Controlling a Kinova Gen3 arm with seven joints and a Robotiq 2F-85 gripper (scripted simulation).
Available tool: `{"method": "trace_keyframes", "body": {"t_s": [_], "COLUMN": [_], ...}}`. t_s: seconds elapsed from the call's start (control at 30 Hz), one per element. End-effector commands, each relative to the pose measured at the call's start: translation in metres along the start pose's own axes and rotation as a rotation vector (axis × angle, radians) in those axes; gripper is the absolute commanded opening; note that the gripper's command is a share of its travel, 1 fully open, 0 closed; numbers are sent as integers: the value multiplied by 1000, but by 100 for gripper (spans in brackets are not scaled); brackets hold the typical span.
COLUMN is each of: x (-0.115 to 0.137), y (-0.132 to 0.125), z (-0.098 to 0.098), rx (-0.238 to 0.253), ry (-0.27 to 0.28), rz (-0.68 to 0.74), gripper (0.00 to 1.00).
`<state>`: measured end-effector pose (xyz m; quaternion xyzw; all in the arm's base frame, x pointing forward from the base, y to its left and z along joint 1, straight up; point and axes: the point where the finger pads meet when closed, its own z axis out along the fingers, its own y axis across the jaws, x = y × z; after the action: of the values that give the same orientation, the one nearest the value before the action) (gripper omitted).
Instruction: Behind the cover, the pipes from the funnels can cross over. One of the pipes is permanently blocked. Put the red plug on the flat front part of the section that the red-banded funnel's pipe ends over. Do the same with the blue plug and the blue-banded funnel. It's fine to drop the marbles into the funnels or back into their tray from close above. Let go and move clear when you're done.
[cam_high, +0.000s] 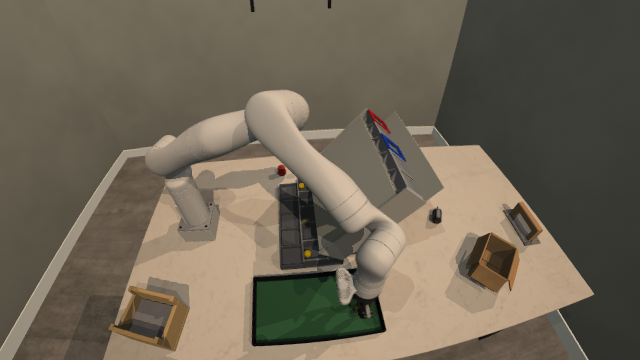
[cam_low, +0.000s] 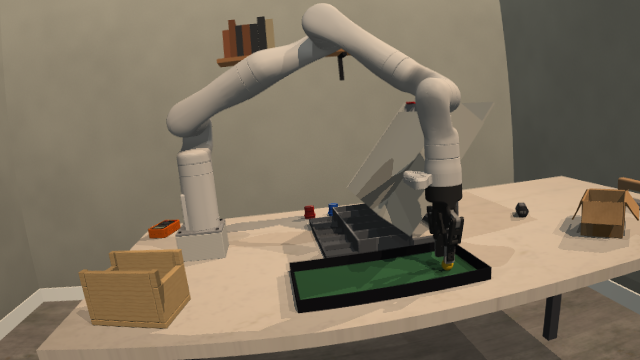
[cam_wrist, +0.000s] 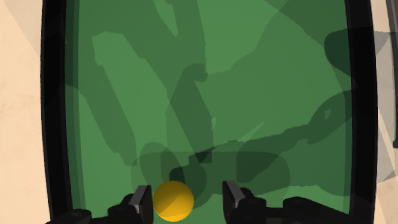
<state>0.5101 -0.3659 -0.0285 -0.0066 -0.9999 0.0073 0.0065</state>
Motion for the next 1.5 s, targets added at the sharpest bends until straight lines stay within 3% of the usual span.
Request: {"method": "trace_keyframes", "body": {"t_s": [0.0, 1.47], "x": [-2, -3], "y": [-2, -1], "z": [1, 19], "rx": [2, -1], "ry": [-8, 11], "rz": [0, -7], "gripper": [50, 50]}}
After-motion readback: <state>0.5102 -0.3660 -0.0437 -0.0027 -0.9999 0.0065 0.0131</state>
